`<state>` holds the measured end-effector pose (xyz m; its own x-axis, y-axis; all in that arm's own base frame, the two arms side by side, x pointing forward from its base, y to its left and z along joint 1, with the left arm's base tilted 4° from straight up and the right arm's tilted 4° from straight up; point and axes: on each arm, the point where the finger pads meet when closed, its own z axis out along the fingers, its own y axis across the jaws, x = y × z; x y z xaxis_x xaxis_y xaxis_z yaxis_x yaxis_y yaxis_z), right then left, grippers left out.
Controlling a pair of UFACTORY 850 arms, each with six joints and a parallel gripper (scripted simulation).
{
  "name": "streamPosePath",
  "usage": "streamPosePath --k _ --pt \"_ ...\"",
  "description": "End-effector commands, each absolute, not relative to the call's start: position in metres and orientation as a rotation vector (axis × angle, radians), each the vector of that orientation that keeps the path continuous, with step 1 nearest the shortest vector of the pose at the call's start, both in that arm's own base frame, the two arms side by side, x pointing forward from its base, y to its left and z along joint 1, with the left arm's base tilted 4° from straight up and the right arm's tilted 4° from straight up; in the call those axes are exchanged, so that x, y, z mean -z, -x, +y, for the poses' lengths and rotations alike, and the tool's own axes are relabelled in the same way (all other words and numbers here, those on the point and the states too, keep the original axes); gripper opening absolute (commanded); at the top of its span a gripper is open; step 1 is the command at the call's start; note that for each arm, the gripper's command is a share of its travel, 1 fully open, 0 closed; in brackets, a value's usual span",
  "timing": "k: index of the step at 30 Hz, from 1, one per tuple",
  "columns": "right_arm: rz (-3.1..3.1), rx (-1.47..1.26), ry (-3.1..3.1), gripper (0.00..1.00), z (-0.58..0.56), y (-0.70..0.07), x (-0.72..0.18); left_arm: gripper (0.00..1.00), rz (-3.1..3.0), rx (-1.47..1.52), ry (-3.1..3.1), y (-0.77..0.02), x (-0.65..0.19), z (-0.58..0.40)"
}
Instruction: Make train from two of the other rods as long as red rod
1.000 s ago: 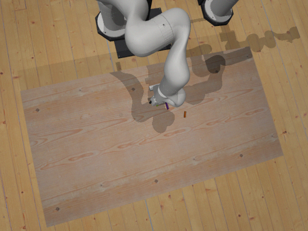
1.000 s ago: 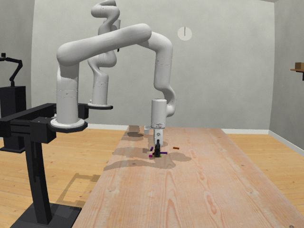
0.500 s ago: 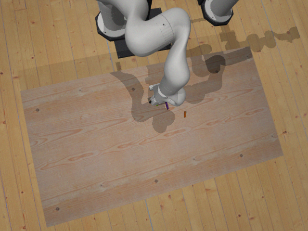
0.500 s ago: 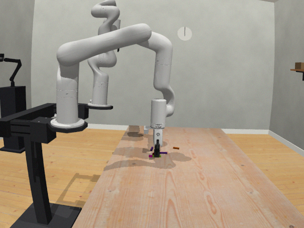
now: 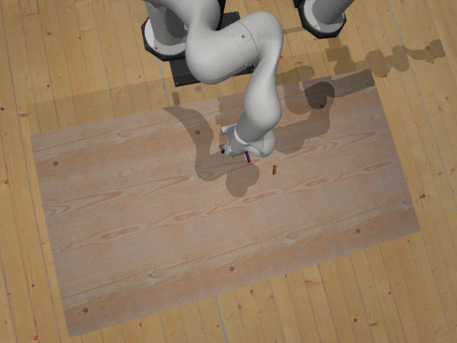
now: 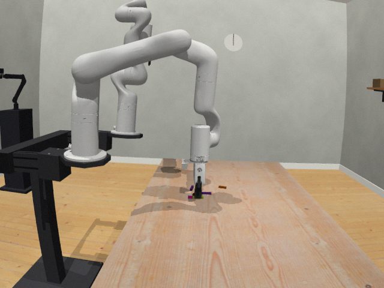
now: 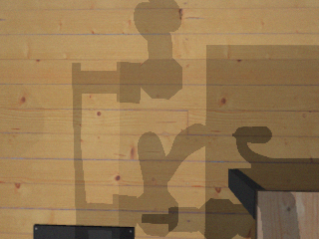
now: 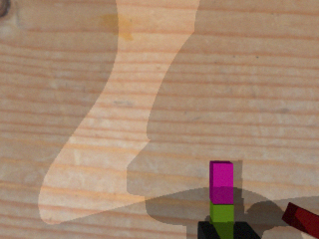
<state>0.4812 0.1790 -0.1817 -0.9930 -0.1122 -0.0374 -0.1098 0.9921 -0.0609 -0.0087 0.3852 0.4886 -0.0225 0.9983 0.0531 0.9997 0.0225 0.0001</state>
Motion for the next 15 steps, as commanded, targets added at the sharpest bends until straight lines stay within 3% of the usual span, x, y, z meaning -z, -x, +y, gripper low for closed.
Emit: streamPosePath --k 1,15 --pt "3.093 0.089 0.172 0.14 0.1794 -0.4819 0.1812 1.00 -2.218 0.059 2.168 0.0087 -0.4893 0.3854" --pt "3.093 0.089 0.172 0.26 0.1794 -0.4819 0.1812 1.00 -2.218 0.059 2.168 0.0087 -0.4893 0.3854"
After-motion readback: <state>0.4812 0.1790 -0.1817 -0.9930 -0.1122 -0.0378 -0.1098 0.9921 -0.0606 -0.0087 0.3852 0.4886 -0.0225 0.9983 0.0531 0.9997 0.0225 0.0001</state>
